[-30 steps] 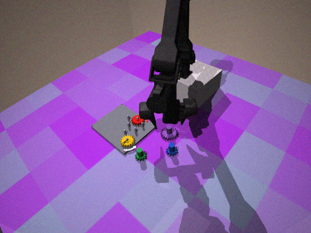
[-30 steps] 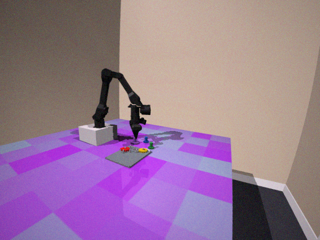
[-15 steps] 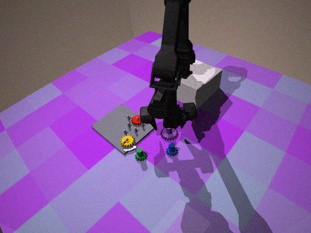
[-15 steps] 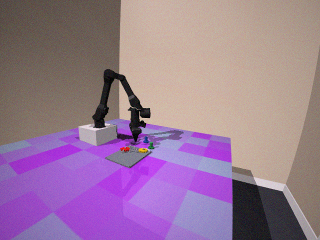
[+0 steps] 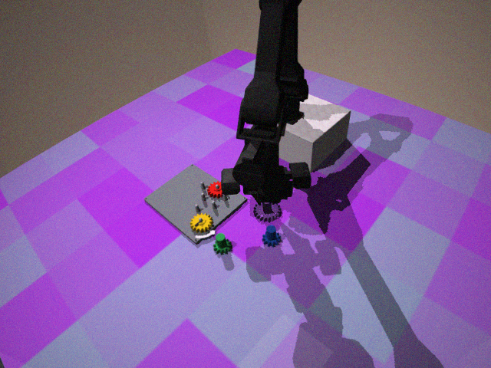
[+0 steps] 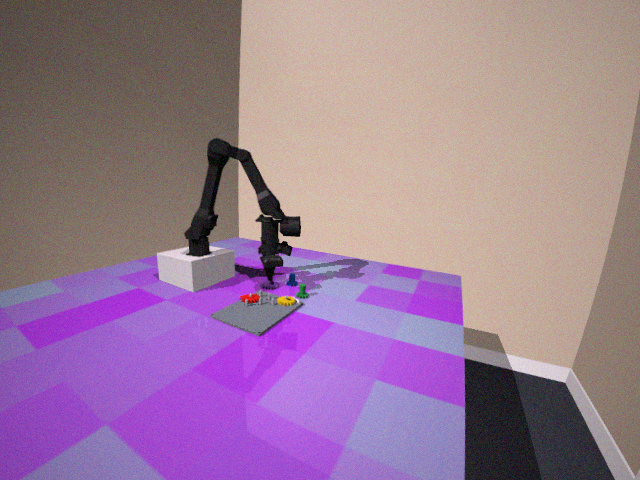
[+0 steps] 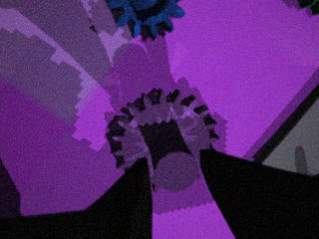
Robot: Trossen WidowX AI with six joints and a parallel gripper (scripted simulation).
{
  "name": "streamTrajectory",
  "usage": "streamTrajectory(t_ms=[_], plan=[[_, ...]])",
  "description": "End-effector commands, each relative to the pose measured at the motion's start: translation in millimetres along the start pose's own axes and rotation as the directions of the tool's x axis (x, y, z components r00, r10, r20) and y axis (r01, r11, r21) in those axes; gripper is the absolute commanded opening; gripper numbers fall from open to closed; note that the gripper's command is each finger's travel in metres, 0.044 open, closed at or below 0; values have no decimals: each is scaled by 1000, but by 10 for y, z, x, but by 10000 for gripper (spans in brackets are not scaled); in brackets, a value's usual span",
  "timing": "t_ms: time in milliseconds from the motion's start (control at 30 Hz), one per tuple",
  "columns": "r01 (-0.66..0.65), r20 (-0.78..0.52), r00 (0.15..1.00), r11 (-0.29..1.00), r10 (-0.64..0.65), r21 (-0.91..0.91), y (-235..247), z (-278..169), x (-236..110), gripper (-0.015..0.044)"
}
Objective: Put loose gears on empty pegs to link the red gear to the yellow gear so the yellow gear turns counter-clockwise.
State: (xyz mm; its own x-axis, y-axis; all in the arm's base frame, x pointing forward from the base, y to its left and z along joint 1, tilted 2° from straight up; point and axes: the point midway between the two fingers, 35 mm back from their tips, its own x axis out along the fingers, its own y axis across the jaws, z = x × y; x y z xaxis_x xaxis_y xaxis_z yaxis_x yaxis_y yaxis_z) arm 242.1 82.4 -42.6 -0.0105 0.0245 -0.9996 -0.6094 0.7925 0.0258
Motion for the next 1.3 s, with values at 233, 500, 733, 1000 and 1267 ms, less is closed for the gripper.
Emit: streamTrajectory(t_ms=[233, 500, 733, 1000, 1267], plan=[[-5, 4, 1000, 1000, 5, -2, 8, 7, -3, 0], [-5, 4, 1000, 1000, 5, -2, -1, 57, -231, 0], [-5, 5, 1000, 1000, 5, -2, -1, 84, -460, 0], [-5, 5, 1000, 1000, 5, -2, 8, 87, -731, 0], [-5, 5, 1000, 1000, 5, -2, 28, 59, -1009, 0]])
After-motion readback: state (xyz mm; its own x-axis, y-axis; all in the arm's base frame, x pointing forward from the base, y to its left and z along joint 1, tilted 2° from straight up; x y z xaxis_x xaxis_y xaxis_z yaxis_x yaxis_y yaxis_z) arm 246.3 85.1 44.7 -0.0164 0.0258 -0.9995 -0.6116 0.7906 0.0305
